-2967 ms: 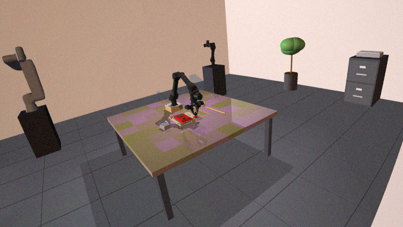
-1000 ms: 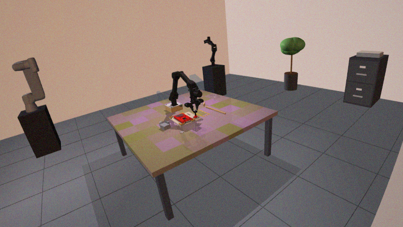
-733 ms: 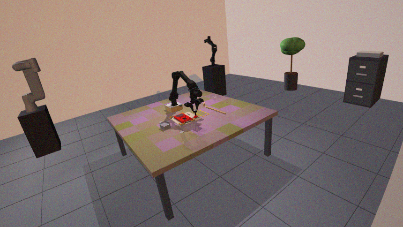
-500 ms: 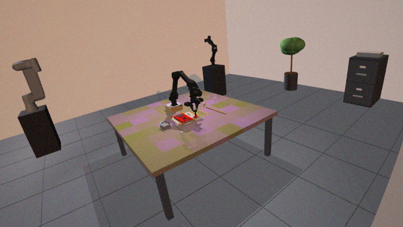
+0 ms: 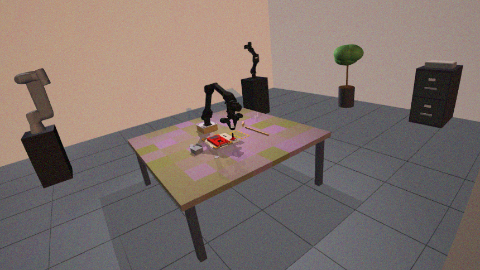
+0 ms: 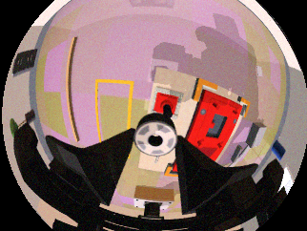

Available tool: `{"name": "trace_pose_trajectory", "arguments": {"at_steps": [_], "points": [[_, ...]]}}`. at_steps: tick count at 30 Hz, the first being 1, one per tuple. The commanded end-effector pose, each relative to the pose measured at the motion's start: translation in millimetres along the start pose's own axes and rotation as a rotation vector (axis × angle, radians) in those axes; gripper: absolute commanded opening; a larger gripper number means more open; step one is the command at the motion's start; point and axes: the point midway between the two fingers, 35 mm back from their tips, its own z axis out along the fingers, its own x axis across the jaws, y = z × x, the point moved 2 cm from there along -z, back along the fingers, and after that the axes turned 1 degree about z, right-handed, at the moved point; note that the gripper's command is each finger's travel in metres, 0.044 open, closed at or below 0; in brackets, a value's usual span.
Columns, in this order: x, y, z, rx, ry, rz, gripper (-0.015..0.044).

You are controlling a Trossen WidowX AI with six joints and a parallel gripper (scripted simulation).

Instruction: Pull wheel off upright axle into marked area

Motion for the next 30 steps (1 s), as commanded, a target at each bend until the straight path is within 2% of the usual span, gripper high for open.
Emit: {"name": "trace_pose_trajectory", "arguments": {"at_steps": [1,22,30], "points": [[16.9,-6.8,-2.9,-0.007,0.001,-0.003,0.0],[88.1,-53.9,-8.3,-0.008,0.006,-0.004,0.0],[92.5,-57.5,0.0,-0.008,0.007,-0.004,0.0]]}}
